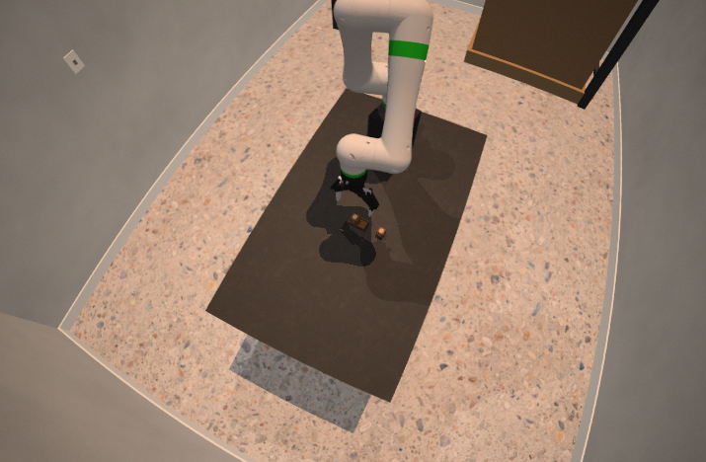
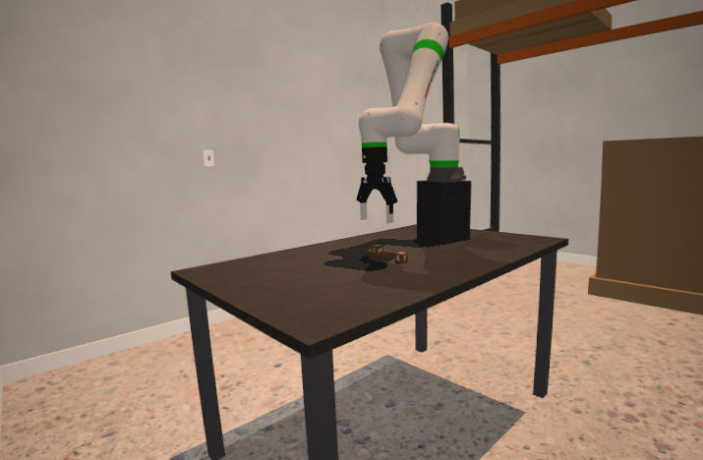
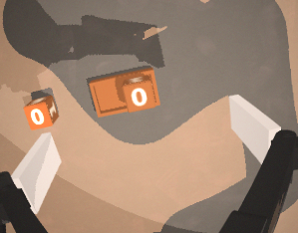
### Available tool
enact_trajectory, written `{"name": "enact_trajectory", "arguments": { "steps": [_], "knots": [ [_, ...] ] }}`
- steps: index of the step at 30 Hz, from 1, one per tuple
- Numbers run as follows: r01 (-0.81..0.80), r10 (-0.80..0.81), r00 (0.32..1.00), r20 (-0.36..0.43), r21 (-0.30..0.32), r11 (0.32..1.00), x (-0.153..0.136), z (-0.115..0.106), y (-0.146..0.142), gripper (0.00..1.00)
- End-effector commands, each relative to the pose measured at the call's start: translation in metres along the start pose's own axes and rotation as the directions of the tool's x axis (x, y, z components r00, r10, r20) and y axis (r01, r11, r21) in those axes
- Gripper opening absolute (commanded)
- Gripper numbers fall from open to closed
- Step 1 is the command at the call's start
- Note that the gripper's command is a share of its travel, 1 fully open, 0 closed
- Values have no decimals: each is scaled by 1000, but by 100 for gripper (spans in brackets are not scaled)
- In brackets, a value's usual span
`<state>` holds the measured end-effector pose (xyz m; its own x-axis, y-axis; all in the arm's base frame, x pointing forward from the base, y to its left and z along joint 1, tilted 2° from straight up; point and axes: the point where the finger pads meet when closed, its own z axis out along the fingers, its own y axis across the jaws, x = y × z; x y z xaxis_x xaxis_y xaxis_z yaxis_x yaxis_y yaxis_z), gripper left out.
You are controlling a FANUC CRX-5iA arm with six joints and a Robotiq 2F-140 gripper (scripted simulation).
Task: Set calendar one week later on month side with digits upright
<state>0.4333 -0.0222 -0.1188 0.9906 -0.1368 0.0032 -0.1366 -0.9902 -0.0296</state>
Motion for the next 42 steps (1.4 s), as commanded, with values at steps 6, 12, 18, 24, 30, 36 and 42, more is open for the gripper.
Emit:
{"name": "enact_trajectory", "arguments": {
  "steps": [6,12,18,24,30,36,42],
  "knots": [
    [237,-237,971,0,0,971,3,3,-19,100],
    [446,-446,895,0,-1,895,4,5,-37,100],
    [618,-618,786,0,-1,786,5,7,-53,100],
    [791,-791,612,0,-1,612,5,10,-73,100],
    [899,-899,438,0,-1,438,4,13,-90,100],
    [973,-973,230,0,-1,230,2,15,-108,100],
    [999,-999,48,0,-1,48,0,18,-123,100]
  ]
}}
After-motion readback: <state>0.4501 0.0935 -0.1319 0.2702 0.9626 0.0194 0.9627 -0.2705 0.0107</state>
